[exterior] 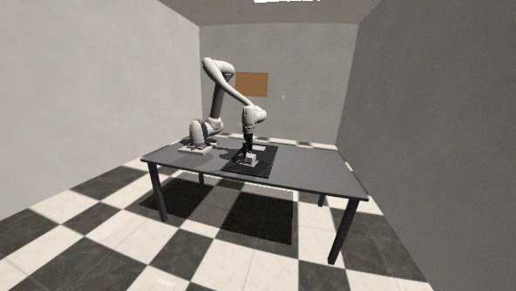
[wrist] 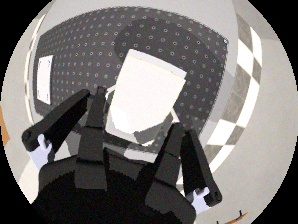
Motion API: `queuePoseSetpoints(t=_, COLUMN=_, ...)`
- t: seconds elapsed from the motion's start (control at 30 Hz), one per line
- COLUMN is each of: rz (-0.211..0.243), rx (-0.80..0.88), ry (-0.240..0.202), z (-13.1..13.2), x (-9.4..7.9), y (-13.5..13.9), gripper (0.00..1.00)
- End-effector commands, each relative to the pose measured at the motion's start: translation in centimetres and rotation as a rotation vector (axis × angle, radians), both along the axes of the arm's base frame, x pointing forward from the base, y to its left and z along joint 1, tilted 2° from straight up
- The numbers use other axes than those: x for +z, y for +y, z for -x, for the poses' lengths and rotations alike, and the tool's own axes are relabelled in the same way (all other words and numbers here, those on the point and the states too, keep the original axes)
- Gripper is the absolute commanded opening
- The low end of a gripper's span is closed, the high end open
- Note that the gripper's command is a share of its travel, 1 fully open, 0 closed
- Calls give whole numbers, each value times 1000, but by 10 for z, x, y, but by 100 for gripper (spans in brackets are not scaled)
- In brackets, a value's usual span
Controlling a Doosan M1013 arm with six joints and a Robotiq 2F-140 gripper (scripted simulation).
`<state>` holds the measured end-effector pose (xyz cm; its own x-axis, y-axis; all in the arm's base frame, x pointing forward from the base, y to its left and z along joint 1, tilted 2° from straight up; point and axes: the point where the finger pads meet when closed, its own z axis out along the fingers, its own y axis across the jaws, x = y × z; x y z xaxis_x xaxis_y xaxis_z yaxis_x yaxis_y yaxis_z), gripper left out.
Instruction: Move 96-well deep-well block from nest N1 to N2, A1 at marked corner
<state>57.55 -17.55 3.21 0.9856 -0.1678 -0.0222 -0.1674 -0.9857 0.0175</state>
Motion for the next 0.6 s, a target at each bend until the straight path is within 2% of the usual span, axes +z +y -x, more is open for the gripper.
queuePoseSetpoints(t=0.0, rz=0, rx=0, ry=0, z=0, x=-4, y=0, gripper=0)
queuePoseSetpoints(t=0.2, rz=0, rx=0, ry=0, z=0, x=-11, y=0, gripper=0)
queuePoseSetpoints(t=0.57, rz=0, rx=0, ry=0, z=0, x=-11, y=0, gripper=0)
